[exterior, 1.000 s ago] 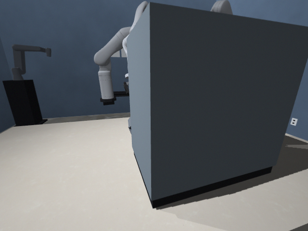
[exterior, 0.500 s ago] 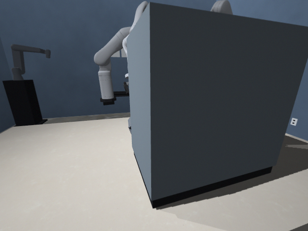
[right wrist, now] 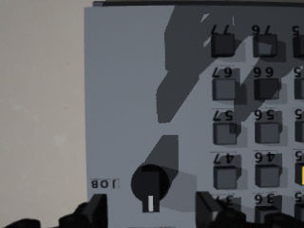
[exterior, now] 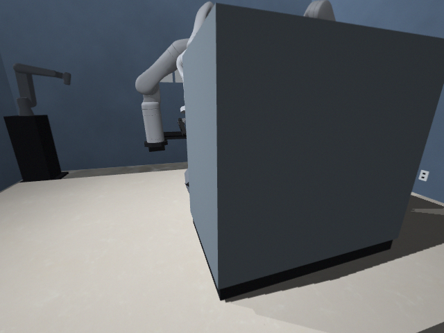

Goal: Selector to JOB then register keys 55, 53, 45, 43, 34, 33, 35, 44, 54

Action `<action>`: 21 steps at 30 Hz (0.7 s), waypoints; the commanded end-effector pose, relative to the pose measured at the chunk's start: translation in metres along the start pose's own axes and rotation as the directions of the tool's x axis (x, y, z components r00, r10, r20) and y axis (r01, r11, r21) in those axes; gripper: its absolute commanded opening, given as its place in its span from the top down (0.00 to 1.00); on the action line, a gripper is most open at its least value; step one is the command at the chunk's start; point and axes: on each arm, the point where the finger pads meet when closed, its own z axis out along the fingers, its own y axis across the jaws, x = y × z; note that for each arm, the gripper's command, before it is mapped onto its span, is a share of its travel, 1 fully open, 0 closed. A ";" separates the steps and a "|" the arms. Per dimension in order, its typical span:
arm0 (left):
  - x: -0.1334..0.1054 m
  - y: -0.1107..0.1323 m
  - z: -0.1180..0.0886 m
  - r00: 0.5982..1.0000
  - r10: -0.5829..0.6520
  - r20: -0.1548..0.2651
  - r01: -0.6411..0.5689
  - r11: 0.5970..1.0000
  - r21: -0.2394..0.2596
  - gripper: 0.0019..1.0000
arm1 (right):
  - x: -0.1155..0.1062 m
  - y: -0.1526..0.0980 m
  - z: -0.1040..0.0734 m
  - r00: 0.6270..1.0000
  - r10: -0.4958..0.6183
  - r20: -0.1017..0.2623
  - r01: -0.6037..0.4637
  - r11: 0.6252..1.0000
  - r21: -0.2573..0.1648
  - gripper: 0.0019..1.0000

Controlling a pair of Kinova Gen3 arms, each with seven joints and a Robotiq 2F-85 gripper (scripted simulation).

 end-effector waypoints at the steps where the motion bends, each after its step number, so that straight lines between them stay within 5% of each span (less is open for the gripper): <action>1: 0.000 0.000 -0.001 1.000 0.000 0.002 0.000 1.000 0.000 0.00 | -0.001 0.000 0.000 1.000 0.001 0.001 -0.001 1.000 -0.001 0.40; 21: 0.000 0.000 -0.001 1.000 0.000 0.002 0.000 1.000 0.000 0.00 | -0.001 0.000 0.007 1.000 0.001 0.001 -0.001 1.000 -0.001 0.40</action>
